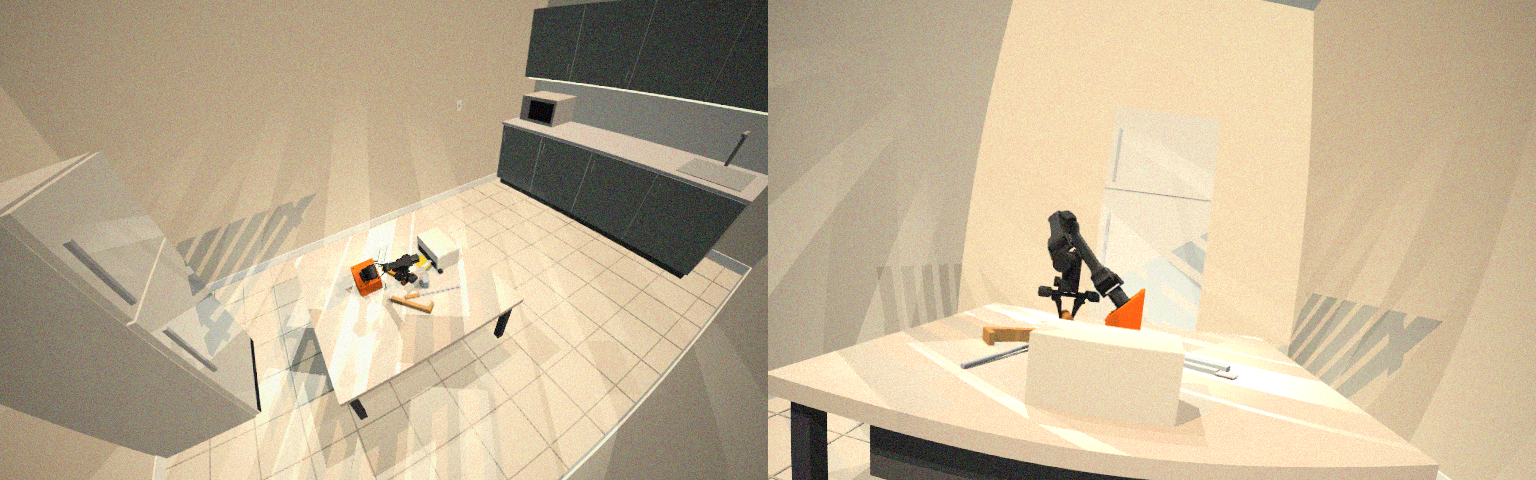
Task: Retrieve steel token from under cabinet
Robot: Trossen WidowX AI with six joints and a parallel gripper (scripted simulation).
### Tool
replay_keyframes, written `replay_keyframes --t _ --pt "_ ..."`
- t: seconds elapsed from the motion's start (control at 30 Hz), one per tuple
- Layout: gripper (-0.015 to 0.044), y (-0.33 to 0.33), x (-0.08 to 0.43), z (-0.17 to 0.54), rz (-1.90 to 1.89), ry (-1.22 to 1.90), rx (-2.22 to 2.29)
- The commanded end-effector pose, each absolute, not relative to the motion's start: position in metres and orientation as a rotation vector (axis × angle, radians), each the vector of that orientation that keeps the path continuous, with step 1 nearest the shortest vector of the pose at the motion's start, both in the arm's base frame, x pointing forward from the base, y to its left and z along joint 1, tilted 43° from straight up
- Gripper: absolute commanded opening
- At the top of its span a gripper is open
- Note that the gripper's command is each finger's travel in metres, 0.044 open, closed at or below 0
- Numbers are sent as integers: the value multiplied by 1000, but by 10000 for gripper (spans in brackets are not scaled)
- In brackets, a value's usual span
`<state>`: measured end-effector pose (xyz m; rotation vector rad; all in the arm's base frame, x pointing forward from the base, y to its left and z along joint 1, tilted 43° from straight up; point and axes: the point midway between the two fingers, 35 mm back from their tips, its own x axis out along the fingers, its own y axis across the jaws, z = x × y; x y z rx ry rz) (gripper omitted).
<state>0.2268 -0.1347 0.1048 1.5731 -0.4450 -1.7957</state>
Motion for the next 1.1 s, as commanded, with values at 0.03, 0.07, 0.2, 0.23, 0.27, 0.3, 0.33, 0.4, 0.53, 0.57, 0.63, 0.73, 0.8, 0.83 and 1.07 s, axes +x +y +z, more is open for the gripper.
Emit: replay_keyframes --t 0.03,0.07,0.2,0.23,0.27,0.3,0.33,0.4,0.53,0.57,0.63,0.73,0.8,0.83,1.07 --pt "0 -139 229 99 -1787 -435 1582" --pt "0 -140 229 98 -1787 -435 1582" --pt "0 -144 229 94 -1787 -436 1582" --pt "0 -145 229 92 -1787 -436 1582" --pt "0 -146 229 91 -1787 -436 1582" --pt "0 -147 229 90 -1787 -436 1582" --pt "0 -149 229 89 -1787 -436 1582" --pt "0 -151 229 87 -1787 -436 1582" --pt "0 -155 229 82 -1787 -437 1582" --pt "0 -156 229 81 -1787 -437 1582" --pt "0 -159 229 79 -1787 -437 1582" --pt "0 -162 229 75 -1787 -437 1581" --pt "0 -164 229 73 -1787 -437 1581" --pt "0 -165 229 72 -1787 -437 1581" --pt "0 -173 228 64 -1787 -437 1581"
